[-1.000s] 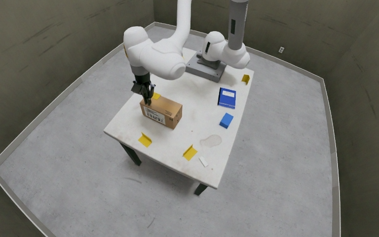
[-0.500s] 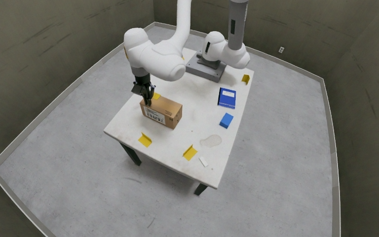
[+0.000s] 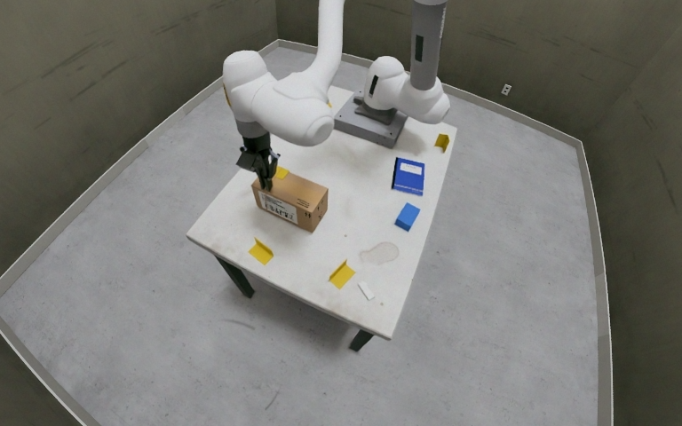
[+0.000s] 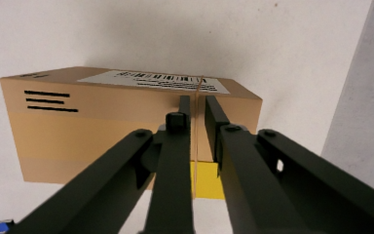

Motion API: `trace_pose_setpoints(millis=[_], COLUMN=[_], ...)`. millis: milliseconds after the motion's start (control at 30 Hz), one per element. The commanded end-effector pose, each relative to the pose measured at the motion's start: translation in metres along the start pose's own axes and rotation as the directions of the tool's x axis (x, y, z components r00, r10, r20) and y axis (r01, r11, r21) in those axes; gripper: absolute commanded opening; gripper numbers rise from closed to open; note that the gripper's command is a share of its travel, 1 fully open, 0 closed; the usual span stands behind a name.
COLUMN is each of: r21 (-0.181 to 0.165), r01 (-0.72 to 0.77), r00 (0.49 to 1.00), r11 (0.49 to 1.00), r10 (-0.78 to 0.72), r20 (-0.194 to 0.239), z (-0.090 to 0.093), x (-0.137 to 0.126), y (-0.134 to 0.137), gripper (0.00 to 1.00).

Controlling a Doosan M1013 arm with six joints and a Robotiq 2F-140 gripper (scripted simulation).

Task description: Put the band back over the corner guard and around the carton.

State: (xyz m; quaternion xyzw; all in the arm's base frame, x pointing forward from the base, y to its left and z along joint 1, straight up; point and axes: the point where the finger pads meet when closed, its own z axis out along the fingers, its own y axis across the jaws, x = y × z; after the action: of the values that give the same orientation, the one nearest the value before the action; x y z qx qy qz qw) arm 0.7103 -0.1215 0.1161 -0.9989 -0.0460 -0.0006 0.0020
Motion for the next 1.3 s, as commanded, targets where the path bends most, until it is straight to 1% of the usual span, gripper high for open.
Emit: trace_pose_setpoints(millis=[0, 1267], r21=[0.000, 0.000], r01=[0.000, 0.000], r00=[1.000, 1.000], r11=[1.000, 1.000], r10=[0.000, 0.000], r20=[-0.002, -0.002], z=[-0.0009, 0.0027], x=[0.0004, 0.0004], y=[0.0000, 0.0000], gripper=[0.18, 0.18])
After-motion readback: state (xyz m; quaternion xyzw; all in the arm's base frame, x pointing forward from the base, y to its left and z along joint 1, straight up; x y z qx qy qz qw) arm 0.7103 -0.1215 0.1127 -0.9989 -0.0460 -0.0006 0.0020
